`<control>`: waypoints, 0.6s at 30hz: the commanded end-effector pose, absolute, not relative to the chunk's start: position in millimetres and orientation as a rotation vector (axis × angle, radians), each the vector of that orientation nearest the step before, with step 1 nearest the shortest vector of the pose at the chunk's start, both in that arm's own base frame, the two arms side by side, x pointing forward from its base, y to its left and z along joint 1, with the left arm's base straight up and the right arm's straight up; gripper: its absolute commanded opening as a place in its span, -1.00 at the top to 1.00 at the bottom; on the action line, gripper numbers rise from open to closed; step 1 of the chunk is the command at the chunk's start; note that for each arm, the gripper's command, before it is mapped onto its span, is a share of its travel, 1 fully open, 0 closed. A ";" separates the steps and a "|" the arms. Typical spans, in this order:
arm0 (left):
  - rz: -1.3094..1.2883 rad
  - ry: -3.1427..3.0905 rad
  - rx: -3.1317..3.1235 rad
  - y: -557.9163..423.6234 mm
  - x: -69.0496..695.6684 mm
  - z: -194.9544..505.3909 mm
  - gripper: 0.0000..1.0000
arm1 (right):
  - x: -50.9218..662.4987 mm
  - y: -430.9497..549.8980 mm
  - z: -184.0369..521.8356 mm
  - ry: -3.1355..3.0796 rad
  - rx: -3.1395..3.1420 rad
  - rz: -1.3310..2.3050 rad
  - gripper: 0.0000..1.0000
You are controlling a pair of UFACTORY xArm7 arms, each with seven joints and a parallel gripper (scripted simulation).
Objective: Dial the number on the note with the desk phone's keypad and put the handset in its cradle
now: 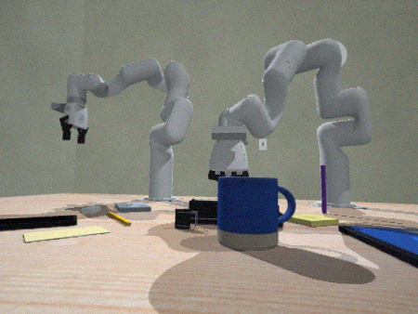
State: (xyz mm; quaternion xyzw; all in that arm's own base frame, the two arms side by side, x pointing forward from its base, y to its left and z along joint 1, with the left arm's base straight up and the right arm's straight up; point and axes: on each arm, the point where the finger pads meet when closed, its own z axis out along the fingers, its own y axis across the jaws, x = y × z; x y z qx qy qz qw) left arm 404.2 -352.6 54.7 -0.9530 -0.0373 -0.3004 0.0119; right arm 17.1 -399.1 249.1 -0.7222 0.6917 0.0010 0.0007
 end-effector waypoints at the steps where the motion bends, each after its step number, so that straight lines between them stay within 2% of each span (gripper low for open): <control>1: -0.939 -0.117 -2.972 -353.2 404.7 55.2 1.00 | 17.3 -399.7 250.0 2.173 -2.269 0.000 -1.00; 18: -0.939 -0.117 -2.972 -353.2 404.7 61.4 1.00 | 17.3 -399.7 250.0 2.173 -2.269 0.000 -1.00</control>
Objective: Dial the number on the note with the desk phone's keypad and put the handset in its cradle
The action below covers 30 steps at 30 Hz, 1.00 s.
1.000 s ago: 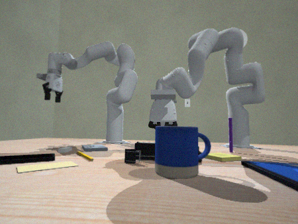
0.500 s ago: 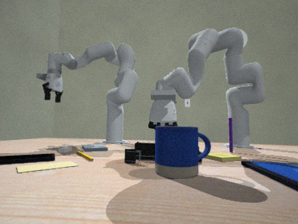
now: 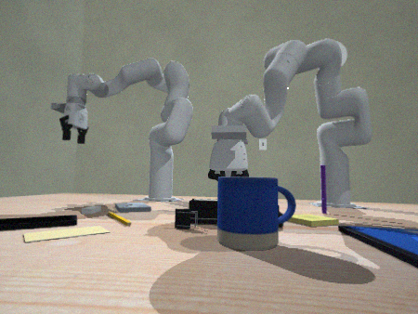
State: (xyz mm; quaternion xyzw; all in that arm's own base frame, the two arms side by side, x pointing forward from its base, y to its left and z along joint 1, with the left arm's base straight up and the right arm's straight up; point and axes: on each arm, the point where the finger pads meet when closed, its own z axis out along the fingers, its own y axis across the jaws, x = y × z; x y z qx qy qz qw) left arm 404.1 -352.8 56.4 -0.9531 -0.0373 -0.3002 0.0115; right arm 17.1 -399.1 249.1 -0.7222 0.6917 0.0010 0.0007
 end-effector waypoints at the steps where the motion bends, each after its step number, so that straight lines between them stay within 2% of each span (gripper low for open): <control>1: -0.939 -0.117 -2.972 -353.2 404.7 62.9 1.00 | 17.3 -399.7 250.0 2.173 -2.269 0.000 -1.00; 30: -0.939 -0.117 -2.972 -352.2 417.6 65.2 1.00 | 17.3 -399.7 250.0 2.173 -2.269 0.000 -1.00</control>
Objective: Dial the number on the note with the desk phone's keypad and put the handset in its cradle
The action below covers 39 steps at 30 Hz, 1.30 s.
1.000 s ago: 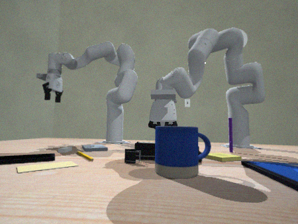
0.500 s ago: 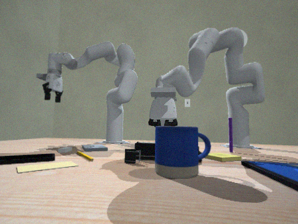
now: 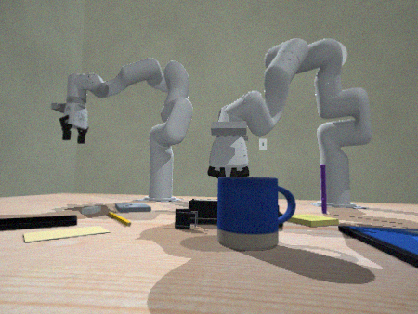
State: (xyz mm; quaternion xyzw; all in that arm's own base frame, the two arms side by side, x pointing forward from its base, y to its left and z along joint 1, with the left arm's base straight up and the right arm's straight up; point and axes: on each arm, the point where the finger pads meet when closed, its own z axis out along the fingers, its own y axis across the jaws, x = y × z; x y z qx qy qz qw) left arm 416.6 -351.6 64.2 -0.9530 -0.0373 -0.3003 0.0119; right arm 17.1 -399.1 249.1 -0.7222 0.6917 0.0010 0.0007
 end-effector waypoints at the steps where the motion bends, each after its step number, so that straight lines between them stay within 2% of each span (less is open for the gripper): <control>1: -0.939 -0.117 -2.972 -352.2 417.7 65.2 1.00 | 17.3 -399.7 250.0 2.173 -2.269 0.000 -1.00; 39: -0.939 -0.117 -2.972 -352.2 417.8 56.7 1.00 | 17.3 -399.7 250.0 2.173 -2.269 0.000 -1.00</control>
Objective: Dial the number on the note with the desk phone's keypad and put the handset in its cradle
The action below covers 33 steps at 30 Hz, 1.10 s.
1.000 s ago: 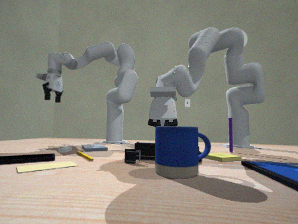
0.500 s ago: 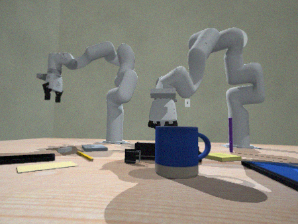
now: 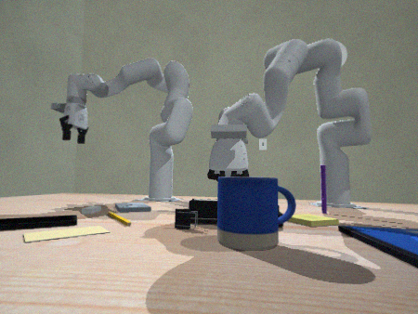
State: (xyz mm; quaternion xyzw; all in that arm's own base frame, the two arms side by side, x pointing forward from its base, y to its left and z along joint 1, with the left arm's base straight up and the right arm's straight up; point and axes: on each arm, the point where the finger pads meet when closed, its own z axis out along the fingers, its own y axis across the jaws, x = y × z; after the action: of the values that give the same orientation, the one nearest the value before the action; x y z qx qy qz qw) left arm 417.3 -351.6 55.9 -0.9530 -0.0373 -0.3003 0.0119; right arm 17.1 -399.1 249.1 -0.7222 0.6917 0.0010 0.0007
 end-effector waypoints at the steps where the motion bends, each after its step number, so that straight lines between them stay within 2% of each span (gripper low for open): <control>1: -0.939 -0.117 -2.972 -352.2 417.8 56.5 1.00 | 17.3 -399.7 250.0 2.173 -2.269 0.000 -1.00; 33: -0.939 -0.117 -2.972 -352.2 417.8 64.8 1.00 | 17.3 -399.7 250.0 2.173 -2.269 0.000 -1.00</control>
State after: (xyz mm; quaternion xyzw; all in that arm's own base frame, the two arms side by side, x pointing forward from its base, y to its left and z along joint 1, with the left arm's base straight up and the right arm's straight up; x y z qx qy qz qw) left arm 417.3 -351.7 60.9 -0.9530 -0.0373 -0.3004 0.0116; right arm 17.1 -399.1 249.1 -0.7222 0.6917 0.0010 0.0007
